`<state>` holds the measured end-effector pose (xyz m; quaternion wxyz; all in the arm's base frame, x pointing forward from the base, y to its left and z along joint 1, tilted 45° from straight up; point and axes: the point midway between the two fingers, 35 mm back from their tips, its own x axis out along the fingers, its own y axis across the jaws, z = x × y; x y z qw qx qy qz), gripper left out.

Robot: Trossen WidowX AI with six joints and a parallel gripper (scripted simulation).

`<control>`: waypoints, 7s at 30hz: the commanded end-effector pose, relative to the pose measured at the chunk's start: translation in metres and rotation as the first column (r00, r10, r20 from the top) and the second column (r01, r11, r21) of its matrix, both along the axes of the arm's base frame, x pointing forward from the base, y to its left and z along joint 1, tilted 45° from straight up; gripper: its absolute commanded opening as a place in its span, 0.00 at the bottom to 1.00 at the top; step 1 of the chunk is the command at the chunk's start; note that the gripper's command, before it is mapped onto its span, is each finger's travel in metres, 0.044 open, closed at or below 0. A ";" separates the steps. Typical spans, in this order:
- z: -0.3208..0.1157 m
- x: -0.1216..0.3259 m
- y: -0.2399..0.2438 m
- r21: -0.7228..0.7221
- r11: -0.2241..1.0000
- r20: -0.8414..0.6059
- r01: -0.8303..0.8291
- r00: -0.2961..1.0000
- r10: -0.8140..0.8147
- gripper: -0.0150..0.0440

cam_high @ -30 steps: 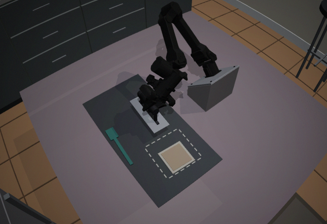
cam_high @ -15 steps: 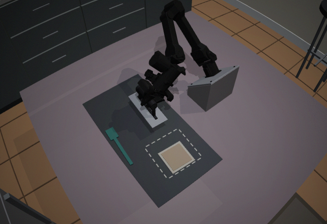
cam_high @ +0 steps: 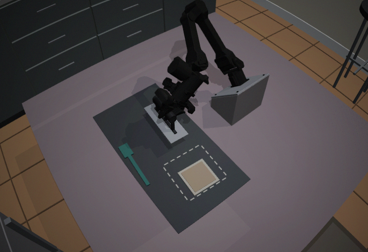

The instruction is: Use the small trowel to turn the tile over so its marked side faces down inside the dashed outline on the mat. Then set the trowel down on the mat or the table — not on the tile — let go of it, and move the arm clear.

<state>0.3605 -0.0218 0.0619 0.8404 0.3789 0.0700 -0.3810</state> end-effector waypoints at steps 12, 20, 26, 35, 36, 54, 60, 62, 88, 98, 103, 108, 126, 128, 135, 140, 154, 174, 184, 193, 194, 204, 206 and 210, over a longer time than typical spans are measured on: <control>0.002 0.001 0.002 0.004 1.000 0.005 -0.011 1.000 0.010 0.25; -0.006 0.009 0.011 -0.038 0.996 -0.056 -0.077 0.996 0.075 0.25; -0.015 0.022 0.024 -0.035 0.996 -0.074 -0.083 0.994 0.080 0.25; -0.031 0.039 0.043 -0.039 0.995 -0.106 -0.092 0.990 0.088 0.25; -0.033 0.041 0.046 -0.037 0.995 -0.106 -0.092 0.990 0.088 0.25; -0.070 0.073 0.087 -0.006 0.996 -0.106 -0.087 0.991 0.086 0.25; -0.084 0.081 0.102 0.002 0.996 -0.105 -0.086 0.991 0.086 0.25; -0.089 0.083 0.107 0.005 0.996 -0.105 -0.085 0.991 0.085 0.25; -0.166 0.100 0.171 0.030 0.993 -0.117 -0.111 0.987 0.113 0.25; -0.197 0.099 0.192 0.038 0.994 -0.107 -0.102 0.989 0.105 0.25; -0.213 0.098 0.201 0.042 0.994 -0.101 -0.098 0.990 0.101 0.25; -0.230 0.095 0.210 0.045 0.994 -0.096 -0.095 0.990 0.099 0.25; -0.288 0.079 0.236 0.054 0.995 -0.069 -0.085 0.994 0.089 0.25; -0.294 0.076 0.238 0.055 0.995 -0.066 -0.084 0.994 0.088 0.25; -0.294 0.079 0.229 0.056 0.996 -0.071 -0.071 0.995 0.075 0.25; -0.271 0.096 0.213 0.068 0.997 -0.032 -0.038 0.999 0.040 0.25; -0.209 0.132 0.160 0.067 0.997 0.055 0.040 0.998 -0.044 0.25; -0.115 0.156 0.063 0.099 0.977 0.223 0.191 0.952 -0.208 0.25; -0.068 0.152 0.010 0.111 0.957 0.305 0.269 0.907 -0.291 0.25; -0.028 0.140 -0.037 0.121 0.932 0.377 0.341 0.853 -0.361 0.25; -0.023 0.138 -0.042 0.122 0.929 0.385 0.349 0.846 -0.369 0.25; 0.020 0.113 -0.091 0.132 0.893 0.461 0.430 0.771 -0.439 0.25; 0.028 0.106 -0.101 0.135 0.885 0.476 0.446 0.754 -0.452 0.25; 0.044 0.093 -0.119 0.139 0.867 0.505 0.478 0.719 -0.477 0.25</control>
